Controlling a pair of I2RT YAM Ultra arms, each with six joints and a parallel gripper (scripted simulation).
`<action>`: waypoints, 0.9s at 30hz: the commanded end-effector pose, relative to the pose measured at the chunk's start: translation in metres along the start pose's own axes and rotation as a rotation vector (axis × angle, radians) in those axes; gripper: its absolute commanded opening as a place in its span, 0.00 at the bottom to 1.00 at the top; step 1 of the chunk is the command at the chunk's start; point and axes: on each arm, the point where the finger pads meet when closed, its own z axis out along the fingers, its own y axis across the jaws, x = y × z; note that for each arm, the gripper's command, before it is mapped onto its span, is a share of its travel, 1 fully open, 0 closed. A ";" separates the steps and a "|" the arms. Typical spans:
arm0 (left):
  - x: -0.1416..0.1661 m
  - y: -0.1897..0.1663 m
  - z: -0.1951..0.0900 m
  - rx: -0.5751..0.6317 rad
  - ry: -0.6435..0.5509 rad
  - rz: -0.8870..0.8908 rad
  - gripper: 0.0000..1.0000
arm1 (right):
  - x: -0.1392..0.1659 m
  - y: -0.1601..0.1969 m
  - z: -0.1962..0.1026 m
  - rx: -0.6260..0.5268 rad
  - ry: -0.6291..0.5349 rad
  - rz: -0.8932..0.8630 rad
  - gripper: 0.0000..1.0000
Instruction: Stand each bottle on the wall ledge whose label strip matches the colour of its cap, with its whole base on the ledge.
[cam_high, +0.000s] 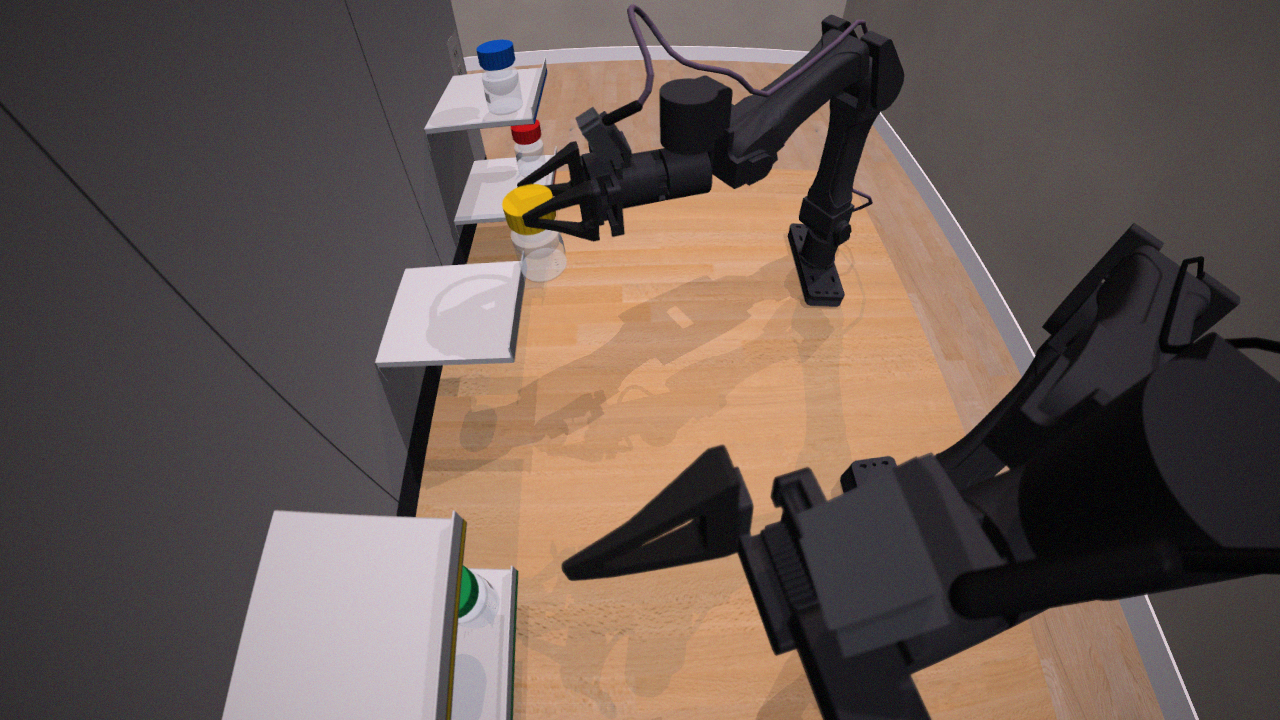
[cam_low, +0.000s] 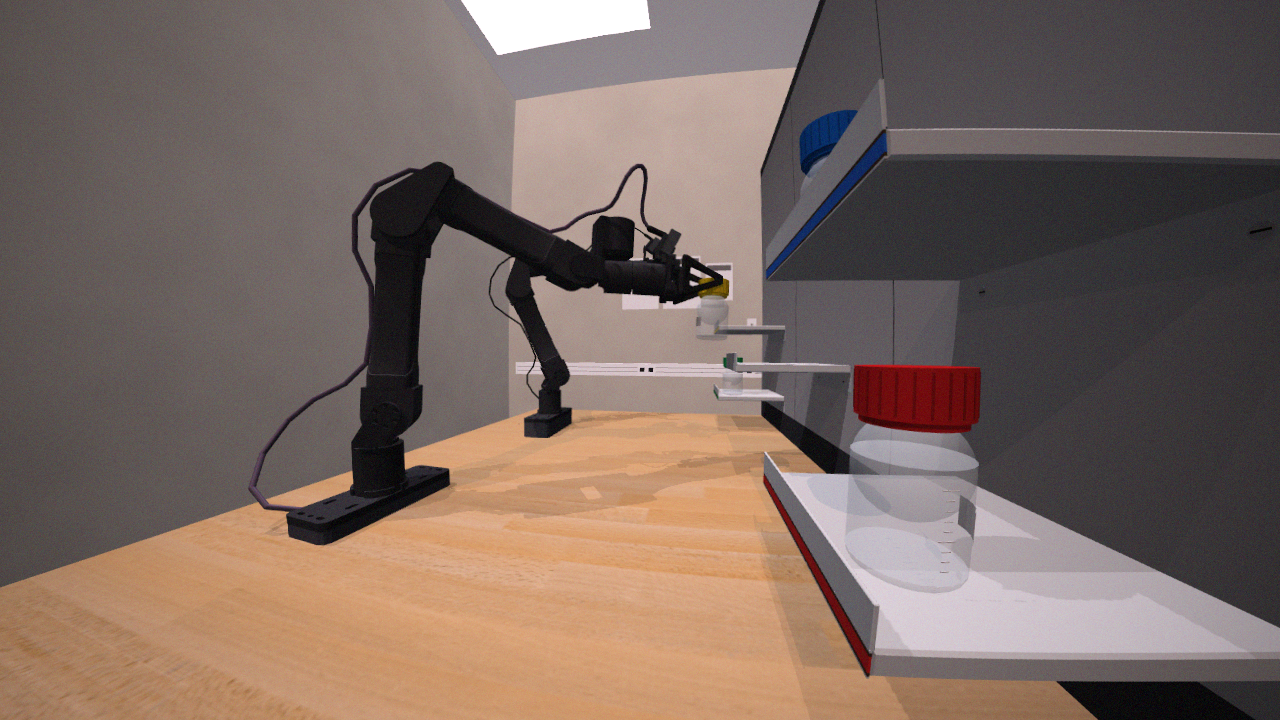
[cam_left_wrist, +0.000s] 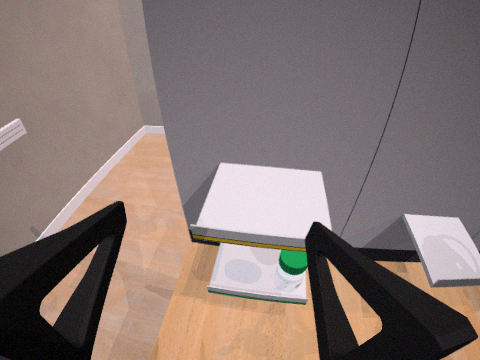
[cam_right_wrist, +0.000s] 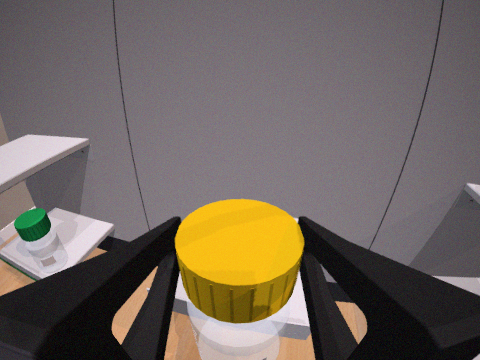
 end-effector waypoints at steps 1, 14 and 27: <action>-0.001 0.000 -0.001 0.003 0.013 -0.003 1.00 | -0.041 0.001 -0.004 -0.015 -0.094 0.032 0.50; -0.001 0.000 -0.001 0.003 0.013 -0.003 1.00 | -0.042 0.000 0.032 -0.016 -0.109 0.042 0.50; -0.001 0.000 -0.001 0.003 0.013 -0.003 1.00 | -0.045 -0.001 0.072 -0.008 -0.117 0.051 0.50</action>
